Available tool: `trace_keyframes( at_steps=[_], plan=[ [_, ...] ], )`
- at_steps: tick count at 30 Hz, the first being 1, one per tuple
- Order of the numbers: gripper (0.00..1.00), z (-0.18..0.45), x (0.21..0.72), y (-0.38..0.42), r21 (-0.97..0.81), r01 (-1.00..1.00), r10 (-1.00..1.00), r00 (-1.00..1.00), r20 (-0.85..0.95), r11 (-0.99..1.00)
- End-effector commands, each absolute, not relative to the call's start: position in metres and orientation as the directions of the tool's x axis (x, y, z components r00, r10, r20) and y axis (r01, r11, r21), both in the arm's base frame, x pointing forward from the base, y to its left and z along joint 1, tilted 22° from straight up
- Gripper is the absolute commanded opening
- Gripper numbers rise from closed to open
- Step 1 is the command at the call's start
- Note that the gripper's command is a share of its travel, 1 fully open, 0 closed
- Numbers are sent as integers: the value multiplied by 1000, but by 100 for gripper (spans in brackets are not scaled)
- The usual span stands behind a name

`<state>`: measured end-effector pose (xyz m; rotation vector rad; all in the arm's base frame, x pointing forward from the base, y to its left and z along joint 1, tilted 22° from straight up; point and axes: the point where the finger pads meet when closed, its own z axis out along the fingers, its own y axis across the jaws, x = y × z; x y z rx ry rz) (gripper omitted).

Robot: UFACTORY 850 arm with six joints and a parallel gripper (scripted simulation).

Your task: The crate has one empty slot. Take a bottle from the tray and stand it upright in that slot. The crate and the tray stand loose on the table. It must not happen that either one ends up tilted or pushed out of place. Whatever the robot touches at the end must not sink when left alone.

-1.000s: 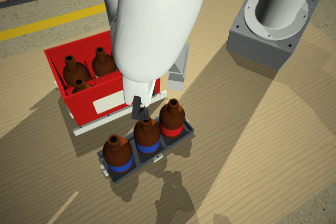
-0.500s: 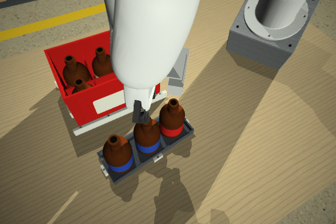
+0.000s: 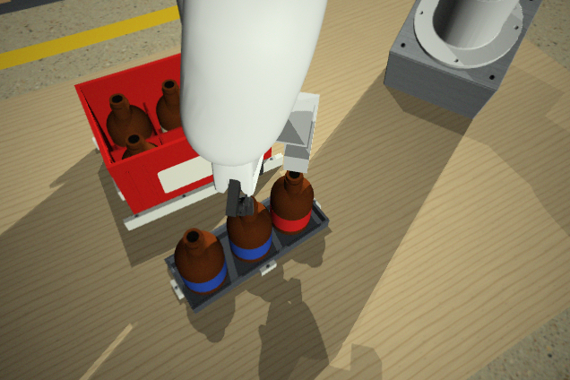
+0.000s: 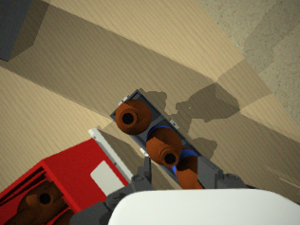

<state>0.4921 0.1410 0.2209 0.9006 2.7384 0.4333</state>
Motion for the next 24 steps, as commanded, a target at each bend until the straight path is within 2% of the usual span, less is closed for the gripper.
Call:
trace_keyframes(
  at_steps=[1,24],
  plan=[
    [65,220,493,142,347,539,606,-786,-121,768],
    [65,210,497,144,347,539,606,-786,-121,768]
  ],
)
